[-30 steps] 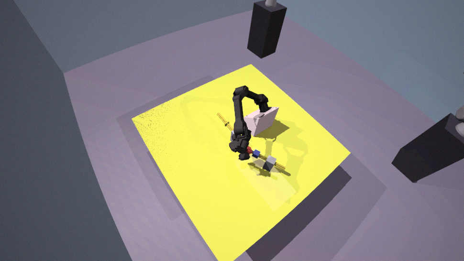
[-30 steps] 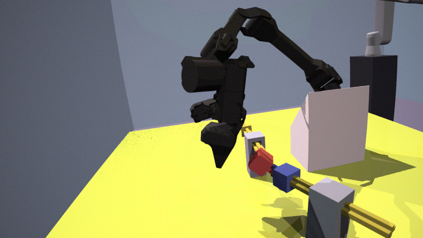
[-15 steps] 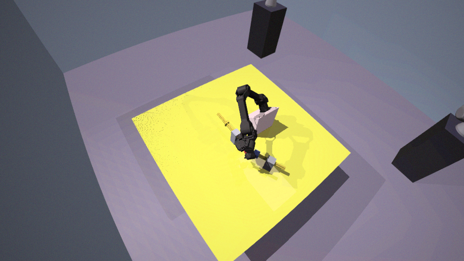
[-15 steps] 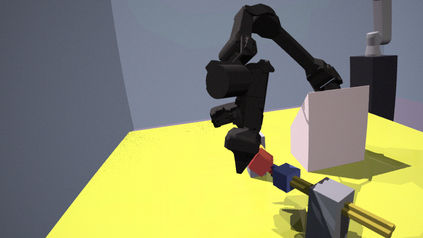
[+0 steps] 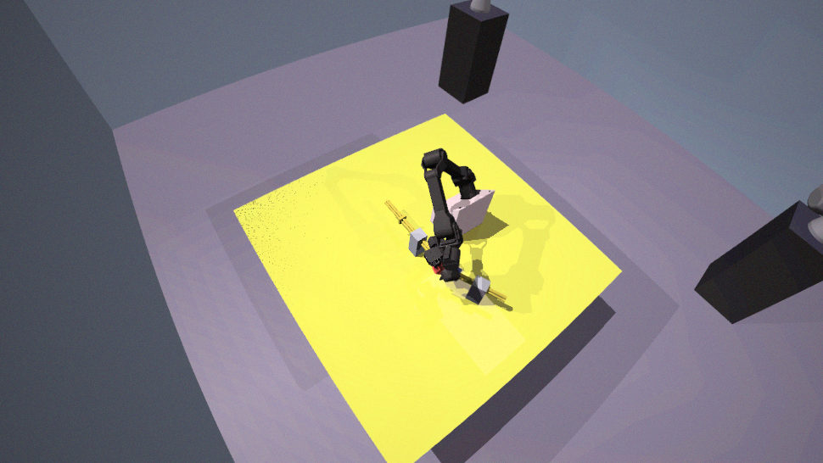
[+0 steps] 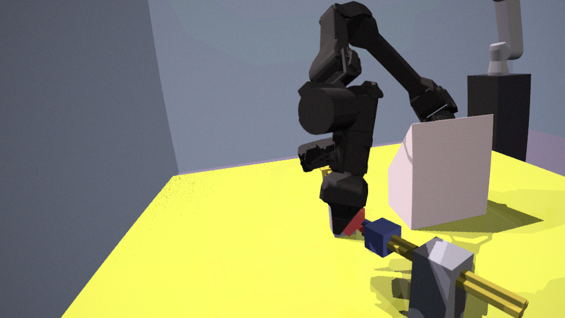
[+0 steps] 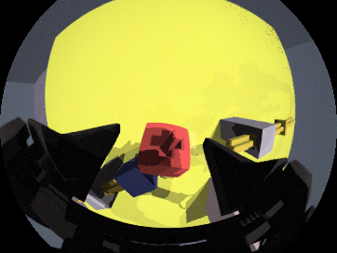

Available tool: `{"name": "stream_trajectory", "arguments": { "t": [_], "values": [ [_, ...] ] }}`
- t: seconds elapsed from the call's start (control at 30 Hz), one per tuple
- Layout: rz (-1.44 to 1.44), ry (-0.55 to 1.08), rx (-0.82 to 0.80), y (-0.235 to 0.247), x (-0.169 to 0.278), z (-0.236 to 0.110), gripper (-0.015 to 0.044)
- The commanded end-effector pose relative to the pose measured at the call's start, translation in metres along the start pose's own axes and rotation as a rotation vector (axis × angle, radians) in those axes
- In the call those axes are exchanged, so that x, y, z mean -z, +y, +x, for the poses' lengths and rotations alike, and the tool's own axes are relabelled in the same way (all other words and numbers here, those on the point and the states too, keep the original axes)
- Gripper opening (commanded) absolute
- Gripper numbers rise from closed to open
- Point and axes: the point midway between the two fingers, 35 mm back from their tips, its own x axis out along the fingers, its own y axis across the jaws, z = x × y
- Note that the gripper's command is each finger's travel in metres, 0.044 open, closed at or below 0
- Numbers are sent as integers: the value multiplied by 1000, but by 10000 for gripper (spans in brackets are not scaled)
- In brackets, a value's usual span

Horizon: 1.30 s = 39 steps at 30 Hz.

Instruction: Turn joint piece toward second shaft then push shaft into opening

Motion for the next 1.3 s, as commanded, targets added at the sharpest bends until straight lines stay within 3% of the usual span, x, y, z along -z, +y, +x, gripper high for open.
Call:
{"name": "stream_trajectory", "arguments": {
  "t": [0.0, 0.4, 0.73, 1.27],
  "values": [
    [-9, 8, 9, -3, 4, 10, 440],
    [-9, 7, 10, -3, 4, 27, 440],
    [-9, 7, 10, -3, 4, 27, 182],
    [-9, 7, 10, -3, 4, 27, 182]
  ]
}}
